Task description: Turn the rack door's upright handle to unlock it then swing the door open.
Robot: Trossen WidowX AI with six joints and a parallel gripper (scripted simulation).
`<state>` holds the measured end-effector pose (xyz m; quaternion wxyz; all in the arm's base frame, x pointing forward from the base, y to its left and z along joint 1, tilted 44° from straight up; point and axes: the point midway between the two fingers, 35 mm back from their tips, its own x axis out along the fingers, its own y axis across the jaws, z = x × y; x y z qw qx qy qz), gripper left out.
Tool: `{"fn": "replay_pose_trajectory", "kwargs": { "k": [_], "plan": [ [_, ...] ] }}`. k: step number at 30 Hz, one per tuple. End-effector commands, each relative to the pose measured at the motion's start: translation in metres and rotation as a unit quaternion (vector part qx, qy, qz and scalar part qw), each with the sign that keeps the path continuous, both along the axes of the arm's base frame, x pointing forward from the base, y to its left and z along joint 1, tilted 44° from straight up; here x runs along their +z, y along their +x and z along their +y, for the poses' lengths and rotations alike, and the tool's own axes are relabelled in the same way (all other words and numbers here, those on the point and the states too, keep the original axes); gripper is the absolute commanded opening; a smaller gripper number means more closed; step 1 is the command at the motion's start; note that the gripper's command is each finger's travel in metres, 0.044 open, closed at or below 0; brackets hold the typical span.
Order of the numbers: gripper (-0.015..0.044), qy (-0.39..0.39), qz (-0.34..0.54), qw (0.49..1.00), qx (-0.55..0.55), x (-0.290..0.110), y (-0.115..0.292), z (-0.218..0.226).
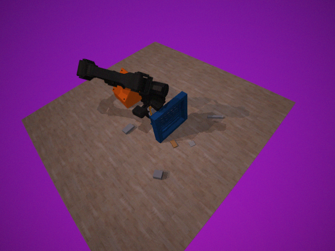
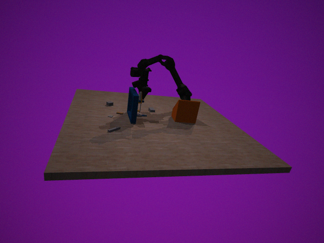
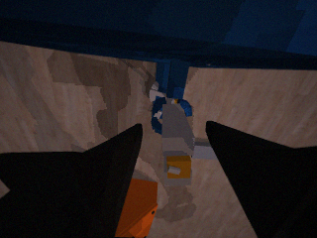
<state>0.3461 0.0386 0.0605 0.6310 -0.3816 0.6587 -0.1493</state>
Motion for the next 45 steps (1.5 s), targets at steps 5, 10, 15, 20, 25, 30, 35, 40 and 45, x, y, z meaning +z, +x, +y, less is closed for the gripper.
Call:
{"fn": "replay_pose_trajectory", "kwargs": {
  "k": [5,10,15,20,25,30,35,40,45],
  "plan": [
    [0.0293,-0.013,0.124,0.984,0.129,-0.0008,-0.0001,0.0005],
    [0.0293,-0.023,0.207,0.954,0.215,-0.0008,-0.0001,0.0005],
    [0.0293,-0.034,0.287,0.910,0.298,-0.0008,-0.0001,0.0005],
    [0.0293,-0.043,0.362,0.851,0.377,-0.0008,-0.0001,0.0005],
    [0.0293,-0.052,0.432,0.780,0.450,-0.0008,-0.0002,0.0005],
    [0.0293,-0.059,0.487,0.709,0.507,-0.0008,-0.0002,0.0005],
    [0.0293,-0.060,0.489,0.706,0.509,-0.0008,-0.0002,0.0005],
    [0.0273,-0.060,0.489,0.706,0.509,-0.0008,-0.0002,0.0005],
    [0.0240,-0.060,0.489,0.706,0.509,-0.0008,-0.0002,0.0005]
  ]
}}
